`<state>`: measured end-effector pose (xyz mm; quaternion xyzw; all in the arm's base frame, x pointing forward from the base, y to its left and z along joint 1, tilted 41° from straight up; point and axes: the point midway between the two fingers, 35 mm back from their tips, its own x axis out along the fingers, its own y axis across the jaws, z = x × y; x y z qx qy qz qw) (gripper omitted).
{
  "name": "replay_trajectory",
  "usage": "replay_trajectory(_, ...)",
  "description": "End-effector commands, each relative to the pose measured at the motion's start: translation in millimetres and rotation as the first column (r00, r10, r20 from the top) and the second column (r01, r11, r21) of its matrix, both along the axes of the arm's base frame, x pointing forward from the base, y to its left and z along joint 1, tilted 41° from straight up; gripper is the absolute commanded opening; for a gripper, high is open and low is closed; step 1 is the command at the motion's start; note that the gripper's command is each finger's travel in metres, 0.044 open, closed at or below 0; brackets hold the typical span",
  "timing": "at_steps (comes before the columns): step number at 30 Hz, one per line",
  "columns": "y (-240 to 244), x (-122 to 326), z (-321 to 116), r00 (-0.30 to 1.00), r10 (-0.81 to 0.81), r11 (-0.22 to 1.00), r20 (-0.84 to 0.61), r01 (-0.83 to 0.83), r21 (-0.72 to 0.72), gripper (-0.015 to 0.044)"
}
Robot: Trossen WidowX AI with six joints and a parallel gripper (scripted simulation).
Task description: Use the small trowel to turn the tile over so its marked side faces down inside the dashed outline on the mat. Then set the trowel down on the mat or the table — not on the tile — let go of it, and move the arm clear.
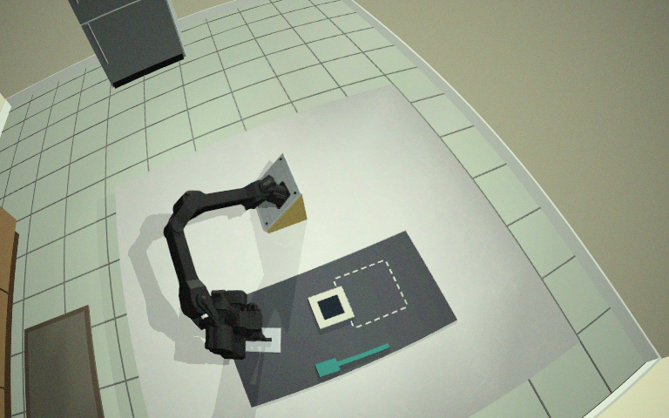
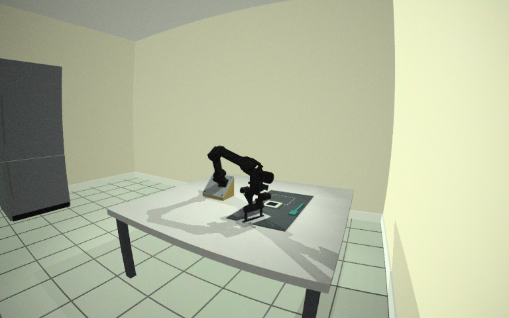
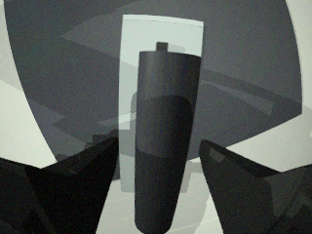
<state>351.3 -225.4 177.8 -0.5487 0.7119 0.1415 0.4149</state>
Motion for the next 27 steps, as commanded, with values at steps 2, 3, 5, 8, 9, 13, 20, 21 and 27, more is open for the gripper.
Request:
replay_trajectory(2, 0, 0, 0, 1.0, 0.002, 1.0, -0.005, -0.002, 0.0, 0.027)
replay_trajectory(3, 0, 0, 0, 1.0, 0.002, 1.0, -0.005, -0.002, 0.0, 0.027)
replay_trajectory(5, 0, 0, 0, 1.0, 0.002, 1.0, -0.005, -0.002, 0.0, 0.027)
replay_trajectory(8, 0, 0, 0, 1.0, 0.002, 1.0, -0.005, -0.002, 0.0, 0.027)
replay_trajectory(9, 0, 0, 0, 1.0, 0.002, 1.0, -0.005, -0.002, 0.0, 0.027)
replay_trajectory(13, 0, 0, 0, 1.0, 0.002, 1.0, -0.005, -0.002, 0.0, 0.027)
replay_trajectory(20, 30, -1, 33, 1.0, 0.019, 1.0, -0.02, -0.019, 0.001, 0.027)
replay_trajectory(21, 30, -1, 33, 1.0, 0.019, 1.0, -0.02, -0.019, 0.001, 0.027)
replay_trajectory(27, 26, 0, 36, 1.0, -0.015, 1.0, 0.01, 0.015, 0.0, 0.027)
